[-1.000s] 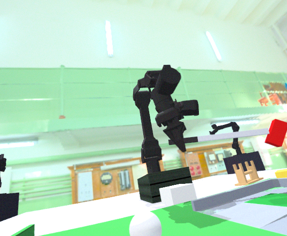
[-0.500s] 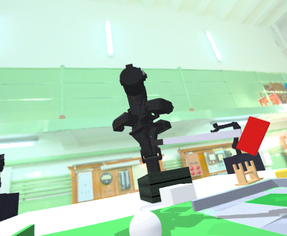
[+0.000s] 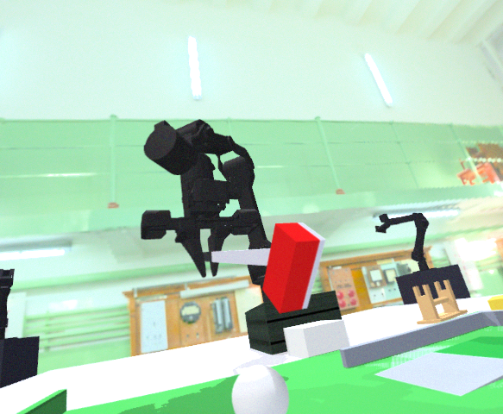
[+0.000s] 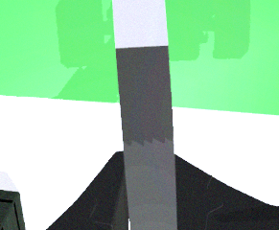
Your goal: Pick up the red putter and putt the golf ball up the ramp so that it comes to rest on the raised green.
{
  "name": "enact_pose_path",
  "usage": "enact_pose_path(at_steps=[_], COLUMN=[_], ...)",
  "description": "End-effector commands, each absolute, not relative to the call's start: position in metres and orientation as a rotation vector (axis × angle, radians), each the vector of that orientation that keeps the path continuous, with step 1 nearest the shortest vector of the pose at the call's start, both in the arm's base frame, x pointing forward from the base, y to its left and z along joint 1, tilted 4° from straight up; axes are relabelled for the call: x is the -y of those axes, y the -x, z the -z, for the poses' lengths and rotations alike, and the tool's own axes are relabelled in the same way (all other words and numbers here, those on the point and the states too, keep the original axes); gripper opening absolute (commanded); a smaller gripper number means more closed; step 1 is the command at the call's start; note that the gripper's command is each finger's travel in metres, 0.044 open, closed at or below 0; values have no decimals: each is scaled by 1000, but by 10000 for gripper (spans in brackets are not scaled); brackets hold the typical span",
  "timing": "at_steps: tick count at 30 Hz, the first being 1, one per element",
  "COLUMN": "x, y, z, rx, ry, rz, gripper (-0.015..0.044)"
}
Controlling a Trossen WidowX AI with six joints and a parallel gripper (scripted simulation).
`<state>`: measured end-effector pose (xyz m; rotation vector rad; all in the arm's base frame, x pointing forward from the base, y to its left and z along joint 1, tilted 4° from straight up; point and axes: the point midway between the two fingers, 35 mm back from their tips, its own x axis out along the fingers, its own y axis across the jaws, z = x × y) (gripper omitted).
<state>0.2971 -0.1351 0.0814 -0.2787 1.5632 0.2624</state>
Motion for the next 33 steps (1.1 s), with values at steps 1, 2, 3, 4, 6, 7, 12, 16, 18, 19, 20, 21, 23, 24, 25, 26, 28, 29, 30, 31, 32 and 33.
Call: enact_pose_path(at_steps=[1, 2, 3, 4, 6, 7, 12, 16, 18, 19, 20, 21, 23, 24, 25, 26, 28, 29, 30, 31, 32, 33], x=[160, 166, 172, 177, 181, 181, 181, 182, 182, 182, 182, 182, 182, 182, 182, 182, 183, 183, 183, 183, 183, 183], y=[-291, -289, -287, -285, -283, -283, -284, -283, -282, -282, -282, -282, -282, -282, -282, -282, -282, -282, -282, -282, -281, -281], z=[-82, -83, -83, -83, -84, -84, -76, -57, -47, -45, -44, -44, -43, -42, -41, -40, -37, -35, -34, -32, -30, -29], rx=[-1585, -1590, -1595, -1598, -1601, -1601, -1601, -1601, -1601, -1601, -1601, -1601, -1601, -1601, -1601, -1601, -1601, -1601, -1601, -1601, -1601, -1601], ry=[214, 197, 180, 167, 156, 156, 156, 156, 156, 156, 156, 156, 156, 156, 156, 156, 156, 156, 156, 156, 156, 156], rz=[-174, -153, -131, -113, -98, -98, -98, -98, -98, -98, -98, -98, -98, -98, -98, -98, -98, -98, -98, -98, -98, -98], gripper=[0, 0, 0, 0, 0, 0, 0, 0, 0, 0, 0, 0, 0, 0, 0, 0, 0, 0, 0, 0, 0, 0])
